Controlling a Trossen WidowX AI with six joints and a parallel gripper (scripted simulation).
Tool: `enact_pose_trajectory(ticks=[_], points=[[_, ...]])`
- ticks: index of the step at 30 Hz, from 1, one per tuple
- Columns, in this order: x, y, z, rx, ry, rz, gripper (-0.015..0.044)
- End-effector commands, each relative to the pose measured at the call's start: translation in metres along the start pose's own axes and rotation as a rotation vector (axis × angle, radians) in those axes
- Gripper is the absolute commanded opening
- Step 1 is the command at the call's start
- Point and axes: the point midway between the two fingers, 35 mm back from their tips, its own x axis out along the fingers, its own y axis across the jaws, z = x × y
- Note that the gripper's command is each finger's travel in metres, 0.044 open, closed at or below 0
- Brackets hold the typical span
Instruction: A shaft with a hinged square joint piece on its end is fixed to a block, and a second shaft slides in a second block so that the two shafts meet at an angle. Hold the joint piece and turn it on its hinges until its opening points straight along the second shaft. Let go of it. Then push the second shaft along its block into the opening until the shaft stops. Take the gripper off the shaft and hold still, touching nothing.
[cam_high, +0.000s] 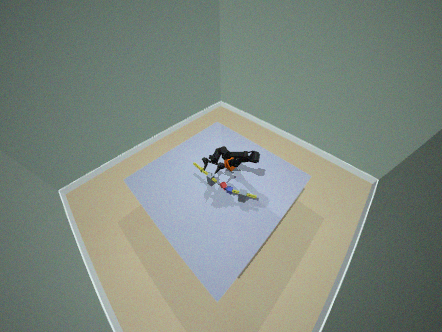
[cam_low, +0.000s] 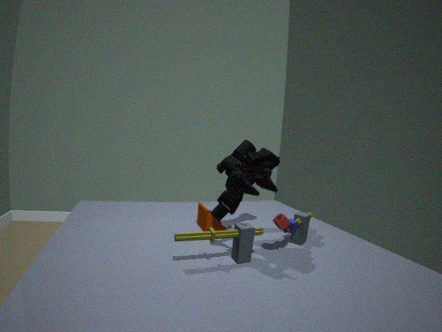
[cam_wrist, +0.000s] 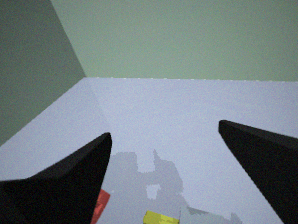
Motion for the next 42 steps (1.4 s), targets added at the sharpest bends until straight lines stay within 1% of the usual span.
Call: enact_pose_trajectory(ticks=[1,18,28,42], points=[[0.008,-0.009,0.005,0.081,0.001,-0.027,0.044],[0.036,-0.04,0.012,0.488,0.046,-0.182,0.044],[0.051,-0.048,0.005,0.694,0.099,-0.3,0.044],[0.06,-0.051,-0.011,0.985,0.186,-0.502,0.044]])
